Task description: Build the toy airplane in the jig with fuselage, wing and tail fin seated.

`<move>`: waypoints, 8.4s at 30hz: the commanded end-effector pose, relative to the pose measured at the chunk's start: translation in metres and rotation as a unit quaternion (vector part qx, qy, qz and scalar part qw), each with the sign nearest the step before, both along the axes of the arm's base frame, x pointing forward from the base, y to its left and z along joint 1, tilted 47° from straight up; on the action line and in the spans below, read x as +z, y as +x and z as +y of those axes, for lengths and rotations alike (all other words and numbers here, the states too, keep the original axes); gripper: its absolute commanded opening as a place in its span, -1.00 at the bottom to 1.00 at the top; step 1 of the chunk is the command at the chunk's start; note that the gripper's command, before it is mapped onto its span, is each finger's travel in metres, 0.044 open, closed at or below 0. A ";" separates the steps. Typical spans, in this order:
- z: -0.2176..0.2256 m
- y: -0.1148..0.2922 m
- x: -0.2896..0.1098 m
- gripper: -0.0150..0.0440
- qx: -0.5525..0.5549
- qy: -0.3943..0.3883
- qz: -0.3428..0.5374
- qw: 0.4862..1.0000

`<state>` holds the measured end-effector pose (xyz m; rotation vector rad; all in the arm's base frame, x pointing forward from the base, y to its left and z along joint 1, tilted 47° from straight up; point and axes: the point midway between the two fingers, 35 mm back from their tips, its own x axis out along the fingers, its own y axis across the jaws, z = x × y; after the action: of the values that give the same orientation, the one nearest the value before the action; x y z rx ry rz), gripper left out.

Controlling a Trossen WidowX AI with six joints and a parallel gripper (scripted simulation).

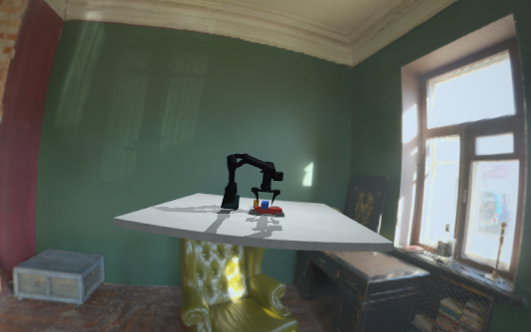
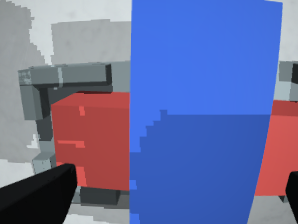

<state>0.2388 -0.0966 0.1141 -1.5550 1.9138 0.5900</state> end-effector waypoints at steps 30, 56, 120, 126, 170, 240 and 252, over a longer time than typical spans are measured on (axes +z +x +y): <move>0.054 0.013 0.051 1.00 -0.463 -0.081 -0.489 0.735; 0.117 0.026 -0.003 1.00 -0.474 -0.068 -0.485 0.732; 0.152 -0.037 -0.201 1.00 -0.483 -0.088 -0.496 0.716; 0.146 -0.039 -0.207 1.00 -0.483 -0.089 -0.496 0.716; 0.181 -0.022 -0.187 -0.49 -0.488 -0.062 -0.507 0.707; 0.186 0.030 -0.084 -0.49 -0.520 -0.069 -0.474 0.707; 0.163 0.047 -0.070 -0.49 -0.519 -0.063 -0.477 0.706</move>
<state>0.2782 0.0717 0.0371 -0.3803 1.5815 -0.7462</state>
